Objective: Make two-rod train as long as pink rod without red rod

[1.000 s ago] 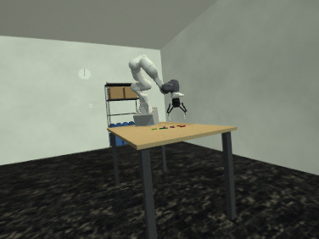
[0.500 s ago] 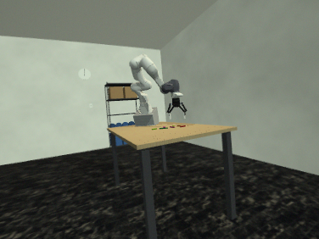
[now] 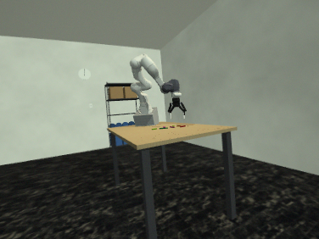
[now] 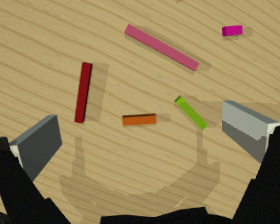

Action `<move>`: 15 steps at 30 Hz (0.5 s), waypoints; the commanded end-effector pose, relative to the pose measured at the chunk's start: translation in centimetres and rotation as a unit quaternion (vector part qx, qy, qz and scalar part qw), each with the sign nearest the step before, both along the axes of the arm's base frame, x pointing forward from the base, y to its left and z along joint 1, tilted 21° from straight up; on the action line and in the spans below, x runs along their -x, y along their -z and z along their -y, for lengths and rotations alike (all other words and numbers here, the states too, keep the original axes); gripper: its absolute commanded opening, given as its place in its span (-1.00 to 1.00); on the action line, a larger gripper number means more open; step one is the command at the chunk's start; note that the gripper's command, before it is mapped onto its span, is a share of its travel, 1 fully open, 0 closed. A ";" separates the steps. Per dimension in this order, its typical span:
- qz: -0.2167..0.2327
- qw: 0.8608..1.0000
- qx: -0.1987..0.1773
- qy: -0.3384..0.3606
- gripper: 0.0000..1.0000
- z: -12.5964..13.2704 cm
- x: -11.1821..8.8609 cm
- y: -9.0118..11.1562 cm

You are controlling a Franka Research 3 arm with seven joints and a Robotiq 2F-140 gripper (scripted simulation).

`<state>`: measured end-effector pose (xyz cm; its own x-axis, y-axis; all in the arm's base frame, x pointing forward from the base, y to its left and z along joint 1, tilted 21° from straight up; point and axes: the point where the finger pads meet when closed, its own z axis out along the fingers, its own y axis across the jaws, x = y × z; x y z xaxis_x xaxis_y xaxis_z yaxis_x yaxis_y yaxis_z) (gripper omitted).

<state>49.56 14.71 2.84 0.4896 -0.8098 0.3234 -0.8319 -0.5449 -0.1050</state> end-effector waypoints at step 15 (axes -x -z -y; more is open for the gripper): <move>0.048 0.982 -0.049 0.174 1.00 -0.4 0.3 -0.2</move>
